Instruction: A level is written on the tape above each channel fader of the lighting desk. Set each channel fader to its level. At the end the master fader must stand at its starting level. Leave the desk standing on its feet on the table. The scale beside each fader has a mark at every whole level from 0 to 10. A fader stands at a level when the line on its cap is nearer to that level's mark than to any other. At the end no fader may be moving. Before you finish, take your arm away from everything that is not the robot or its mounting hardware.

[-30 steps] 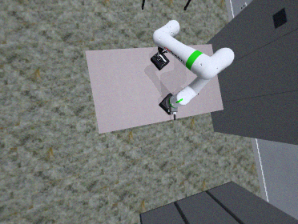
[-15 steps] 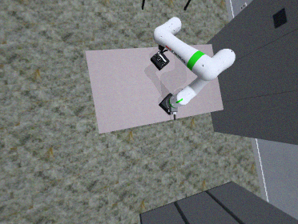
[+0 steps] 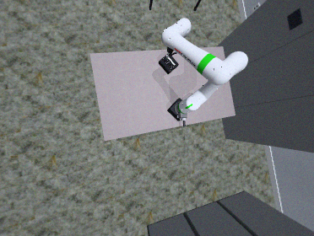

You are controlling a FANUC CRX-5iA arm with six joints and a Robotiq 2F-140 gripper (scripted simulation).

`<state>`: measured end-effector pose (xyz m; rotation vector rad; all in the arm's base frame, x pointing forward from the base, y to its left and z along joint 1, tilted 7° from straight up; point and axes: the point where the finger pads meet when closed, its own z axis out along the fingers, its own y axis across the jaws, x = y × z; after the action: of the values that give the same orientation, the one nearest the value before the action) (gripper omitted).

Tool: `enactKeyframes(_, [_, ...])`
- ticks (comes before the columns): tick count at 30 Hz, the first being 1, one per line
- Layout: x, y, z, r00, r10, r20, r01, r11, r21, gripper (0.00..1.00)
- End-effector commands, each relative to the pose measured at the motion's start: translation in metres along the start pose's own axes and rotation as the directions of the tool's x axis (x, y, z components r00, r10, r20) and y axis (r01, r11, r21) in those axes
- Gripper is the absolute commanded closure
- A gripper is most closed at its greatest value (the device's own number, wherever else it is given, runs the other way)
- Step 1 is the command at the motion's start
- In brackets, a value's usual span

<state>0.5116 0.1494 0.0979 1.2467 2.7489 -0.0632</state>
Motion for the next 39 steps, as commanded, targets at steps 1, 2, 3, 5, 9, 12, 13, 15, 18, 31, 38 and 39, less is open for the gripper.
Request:
enactKeyframes(1, [0.0, 0.0, 0.0, 1.0, 0.014, 0.0, -0.014, 1.0, 0.0, 1.0])
enactKeyframes(2, [0.0, 0.0, 0.0, 1.0, 0.031, 0.0, -0.031, 1.0, 0.0, 1.0])
enactKeyframes(3, [0.0, -0.001, 0.0, 0.999, 0.053, 0.0, -0.053, 0.999, 0.0, 1.0])
enactKeyframes(5, [0.001, -0.002, 0.0, 0.994, 0.111, 0.0, -0.111, 0.994, 0.0, 1.0])
enactKeyframes(9, [0.003, -0.006, 0.0, 0.957, 0.29, 0.0, -0.29, 0.957, -0.001, 1.0])
enactKeyframes(12, [0.005, -0.01, 0.0, 0.883, 0.469, 0.0, -0.469, 0.883, -0.001, 1.0])
enactKeyframes(13, [0.006, -0.011, 0.0, 0.85, 0.527, 0.0, -0.527, 0.85, 0.0, 1.0])
enactKeyframes(15, [0.007, -0.015, 0.0, 0.795, 0.606, -0.003, -0.606, 0.795, 0.001, 1.0])
enactKeyframes(18, [0.008, -0.017, 0.0, 0.699, 0.715, -0.001, -0.715, 0.699, 0.0, 1.0])
enactKeyframes(31, [0.02, -0.044, 0.001, 0.14, 0.99, -0.016, -0.989, 0.14, 0.036, 1.0])
enactKeyframes(38, [0.024, -0.053, 0.002, -0.187, 0.982, -0.007, -0.981, -0.187, 0.055, 1.0])
enactKeyframes(39, [0.025, -0.055, 0.002, -0.237, 0.972, -0.005, -0.97, -0.236, 0.058, 1.0])
